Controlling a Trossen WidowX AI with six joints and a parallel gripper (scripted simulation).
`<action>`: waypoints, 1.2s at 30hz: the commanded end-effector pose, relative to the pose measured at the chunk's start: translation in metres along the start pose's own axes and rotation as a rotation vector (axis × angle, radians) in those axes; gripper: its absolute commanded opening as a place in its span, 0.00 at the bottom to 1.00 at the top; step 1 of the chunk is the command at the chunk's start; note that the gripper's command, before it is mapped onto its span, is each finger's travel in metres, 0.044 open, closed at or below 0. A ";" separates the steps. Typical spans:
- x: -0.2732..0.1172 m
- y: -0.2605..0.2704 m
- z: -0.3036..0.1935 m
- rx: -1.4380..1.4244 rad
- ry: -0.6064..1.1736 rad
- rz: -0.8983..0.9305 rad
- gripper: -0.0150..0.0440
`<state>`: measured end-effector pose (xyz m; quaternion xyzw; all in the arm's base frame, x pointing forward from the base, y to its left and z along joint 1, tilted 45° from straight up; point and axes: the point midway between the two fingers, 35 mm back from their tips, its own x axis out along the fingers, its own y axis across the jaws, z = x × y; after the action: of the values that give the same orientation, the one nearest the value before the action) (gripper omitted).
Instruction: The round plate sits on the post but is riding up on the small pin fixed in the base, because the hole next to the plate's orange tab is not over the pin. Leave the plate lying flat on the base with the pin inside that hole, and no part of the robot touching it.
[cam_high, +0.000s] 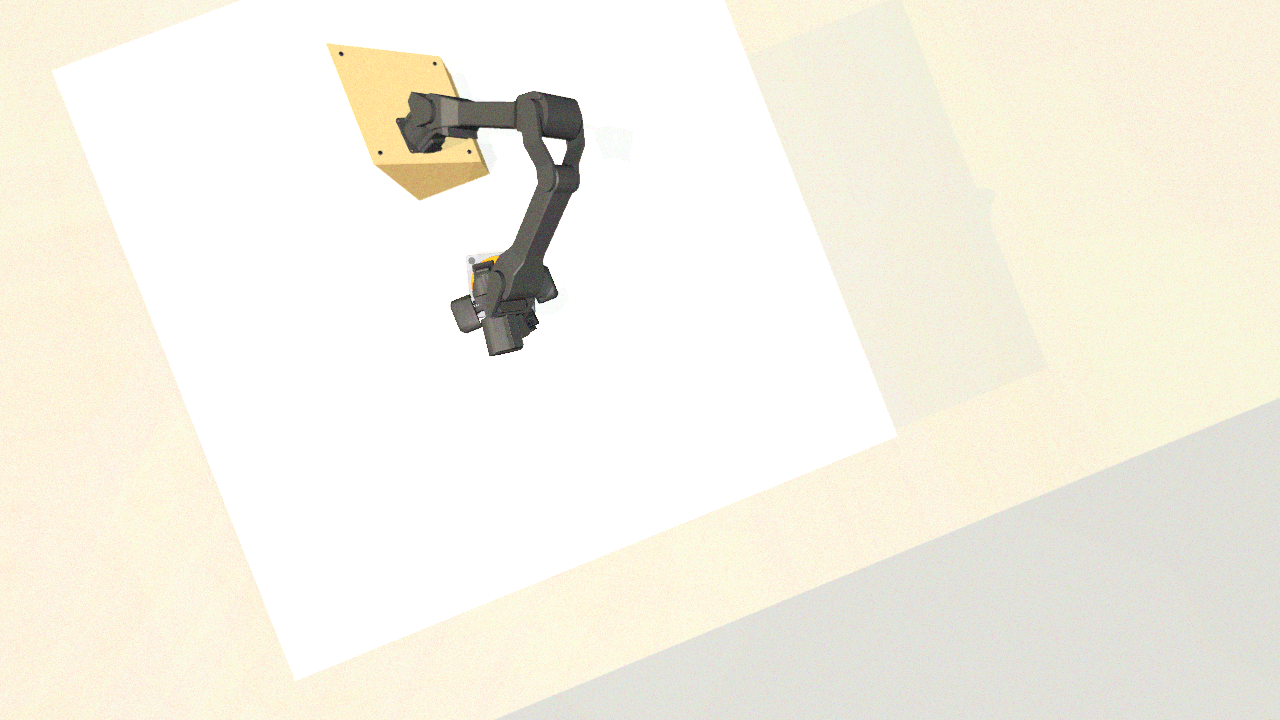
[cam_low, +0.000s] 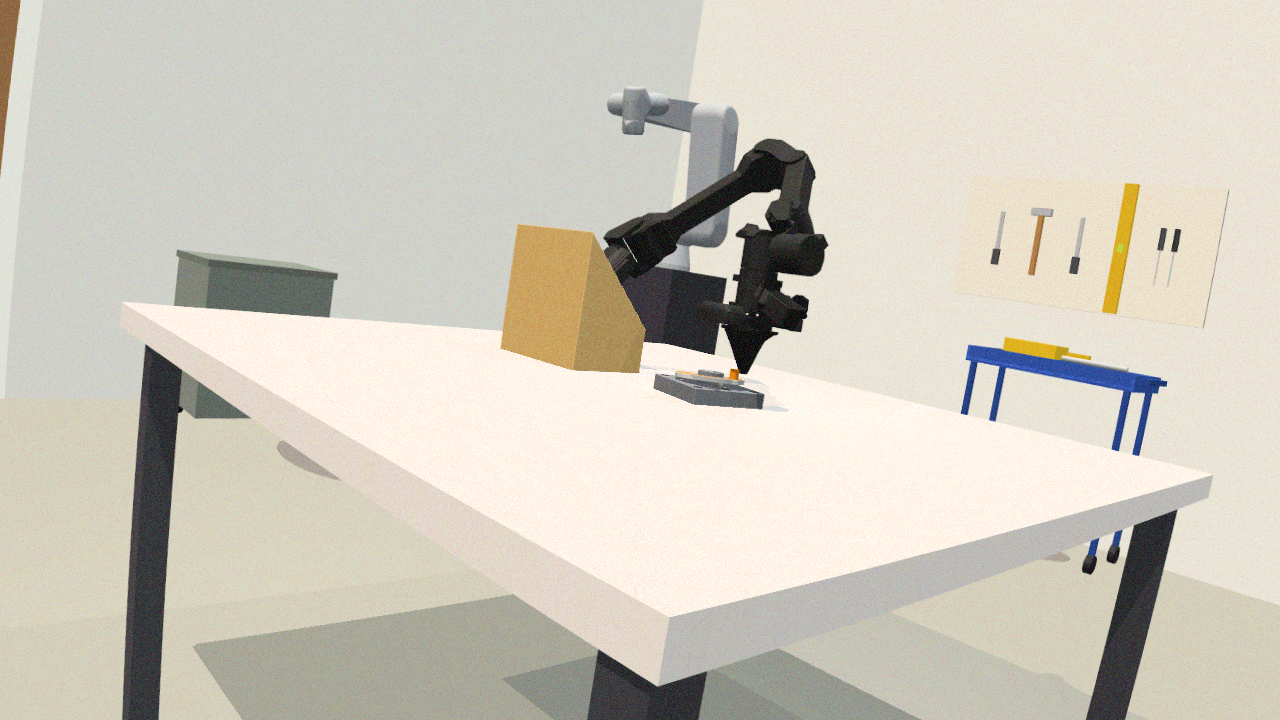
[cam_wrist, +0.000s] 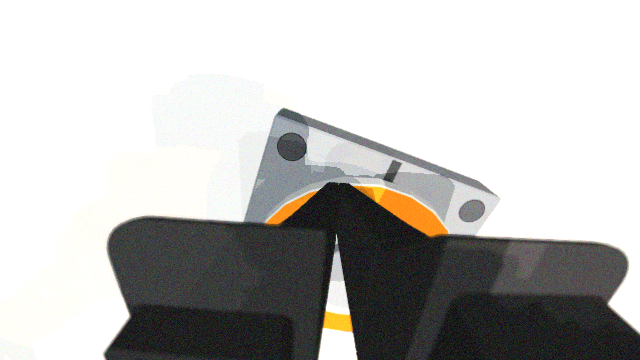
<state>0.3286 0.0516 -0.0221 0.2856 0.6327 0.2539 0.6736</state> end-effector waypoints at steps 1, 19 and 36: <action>0.002 -0.006 -0.001 0.005 0.008 -0.004 0.25; 0.000 -0.017 0.000 0.005 0.008 -0.005 0.25; -0.034 -0.019 -0.003 0.018 0.012 -0.001 0.25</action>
<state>0.3226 0.0148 -0.0105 0.2871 0.6385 0.2517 0.6682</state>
